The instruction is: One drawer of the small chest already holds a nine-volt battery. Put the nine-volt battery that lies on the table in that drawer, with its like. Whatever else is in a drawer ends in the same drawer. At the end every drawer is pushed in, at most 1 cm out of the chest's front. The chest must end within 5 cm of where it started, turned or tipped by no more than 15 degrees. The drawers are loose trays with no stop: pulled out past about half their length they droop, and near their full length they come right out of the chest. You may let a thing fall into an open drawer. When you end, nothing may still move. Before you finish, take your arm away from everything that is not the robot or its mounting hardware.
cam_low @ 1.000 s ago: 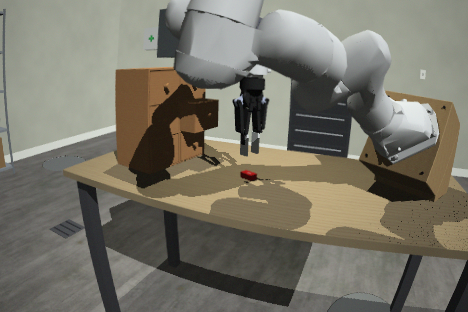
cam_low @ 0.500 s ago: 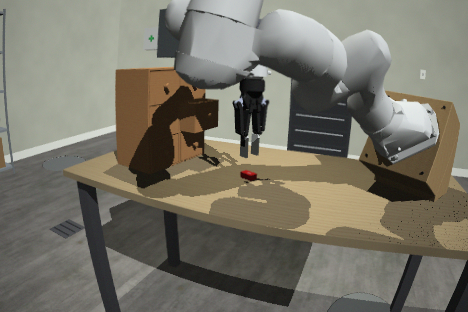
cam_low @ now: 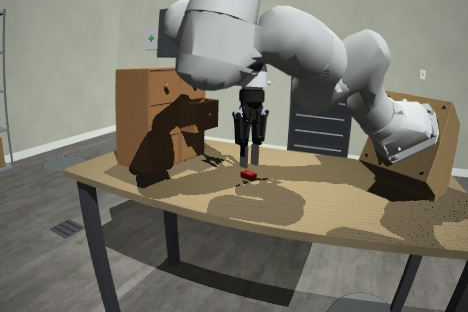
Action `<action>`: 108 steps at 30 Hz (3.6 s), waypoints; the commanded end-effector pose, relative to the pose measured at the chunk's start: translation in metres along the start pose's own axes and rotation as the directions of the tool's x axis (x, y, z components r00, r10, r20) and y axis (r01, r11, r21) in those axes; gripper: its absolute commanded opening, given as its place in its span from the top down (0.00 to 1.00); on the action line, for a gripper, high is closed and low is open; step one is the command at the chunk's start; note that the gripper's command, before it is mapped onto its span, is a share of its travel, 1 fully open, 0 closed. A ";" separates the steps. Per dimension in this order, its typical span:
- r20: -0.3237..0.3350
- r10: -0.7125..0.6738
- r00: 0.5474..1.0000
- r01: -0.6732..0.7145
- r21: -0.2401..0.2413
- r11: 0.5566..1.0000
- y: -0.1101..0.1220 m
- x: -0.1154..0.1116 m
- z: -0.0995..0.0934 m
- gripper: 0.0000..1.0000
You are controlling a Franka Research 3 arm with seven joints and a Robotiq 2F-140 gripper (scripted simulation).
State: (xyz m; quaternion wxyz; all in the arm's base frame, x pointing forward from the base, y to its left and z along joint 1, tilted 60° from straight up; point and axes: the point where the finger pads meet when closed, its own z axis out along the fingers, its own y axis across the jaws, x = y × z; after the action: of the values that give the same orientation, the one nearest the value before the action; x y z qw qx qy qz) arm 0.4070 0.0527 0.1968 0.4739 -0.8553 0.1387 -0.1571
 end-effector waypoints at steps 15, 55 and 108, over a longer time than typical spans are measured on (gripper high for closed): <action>-0.013 -0.007 1.000 0.007 -0.007 1.000 0.003 0.004 0.016 0.74; -0.013 -0.007 1.000 0.007 -0.007 1.000 0.004 0.005 0.016 0.74; -0.013 -0.007 1.000 0.007 -0.007 1.000 0.004 0.006 0.033 0.74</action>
State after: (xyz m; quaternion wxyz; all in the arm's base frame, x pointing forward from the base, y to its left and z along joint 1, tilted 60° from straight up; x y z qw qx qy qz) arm 0.4206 0.0736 0.1805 0.4734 -0.8551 0.1400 -0.1582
